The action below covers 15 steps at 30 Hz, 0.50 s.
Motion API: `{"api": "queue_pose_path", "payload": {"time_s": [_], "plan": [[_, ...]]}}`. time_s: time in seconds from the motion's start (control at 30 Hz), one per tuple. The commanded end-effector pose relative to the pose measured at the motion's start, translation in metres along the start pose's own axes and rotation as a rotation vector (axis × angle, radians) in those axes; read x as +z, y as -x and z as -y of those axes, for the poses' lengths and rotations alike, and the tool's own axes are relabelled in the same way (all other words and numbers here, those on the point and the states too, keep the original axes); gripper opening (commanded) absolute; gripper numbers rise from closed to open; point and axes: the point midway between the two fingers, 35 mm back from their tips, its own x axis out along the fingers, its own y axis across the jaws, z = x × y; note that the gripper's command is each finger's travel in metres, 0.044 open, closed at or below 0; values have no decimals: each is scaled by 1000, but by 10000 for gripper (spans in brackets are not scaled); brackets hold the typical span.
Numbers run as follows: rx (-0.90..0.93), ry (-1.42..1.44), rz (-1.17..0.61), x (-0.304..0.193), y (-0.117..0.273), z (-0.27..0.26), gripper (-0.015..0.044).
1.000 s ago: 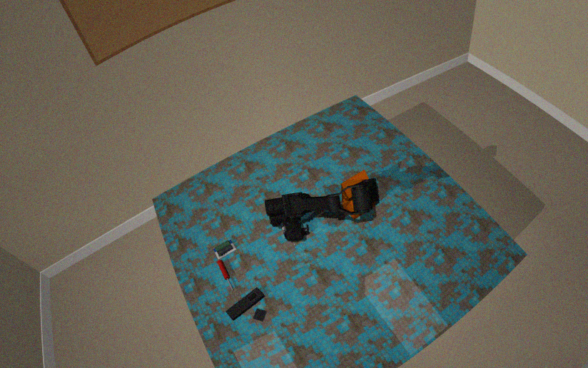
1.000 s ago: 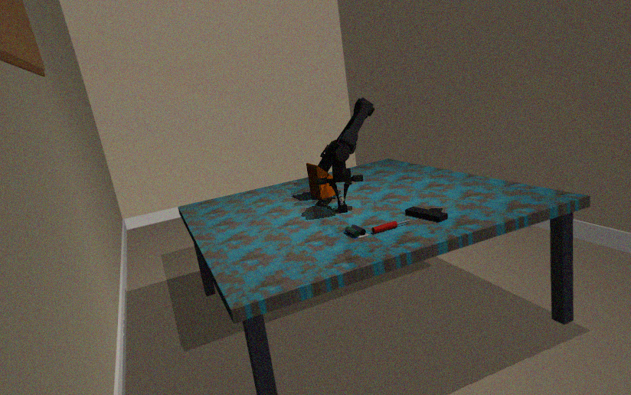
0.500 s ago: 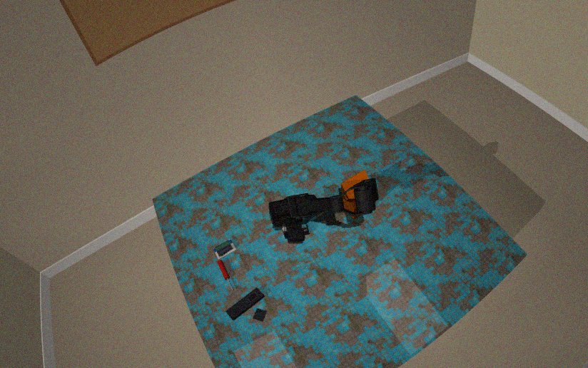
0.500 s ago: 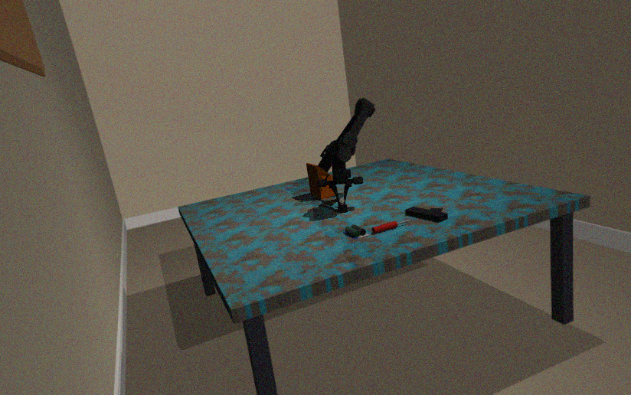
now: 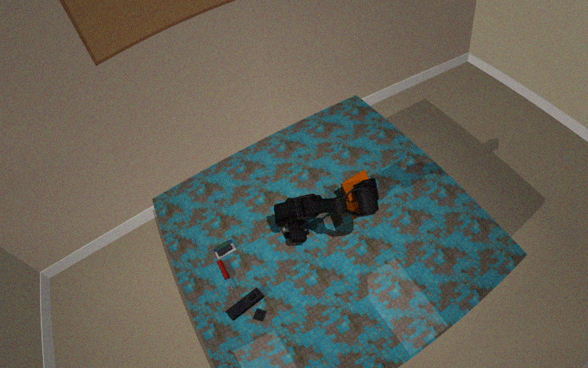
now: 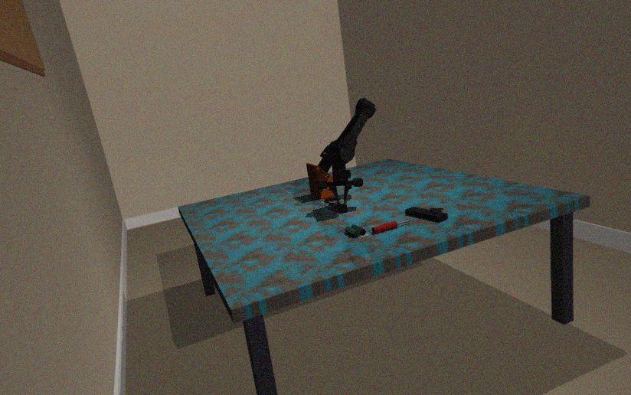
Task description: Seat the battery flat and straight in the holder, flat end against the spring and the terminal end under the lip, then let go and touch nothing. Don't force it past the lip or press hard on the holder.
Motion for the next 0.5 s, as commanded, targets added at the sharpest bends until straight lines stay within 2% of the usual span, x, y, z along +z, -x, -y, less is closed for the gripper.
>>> {"api": "queue_pose_path", "payload": {"time_s": [0.0, 0.47], "plan": [[-5, -3, 28, -2, 0, 0, 67], [-3, -13, 112, -8, -1, -2, 67]]}}
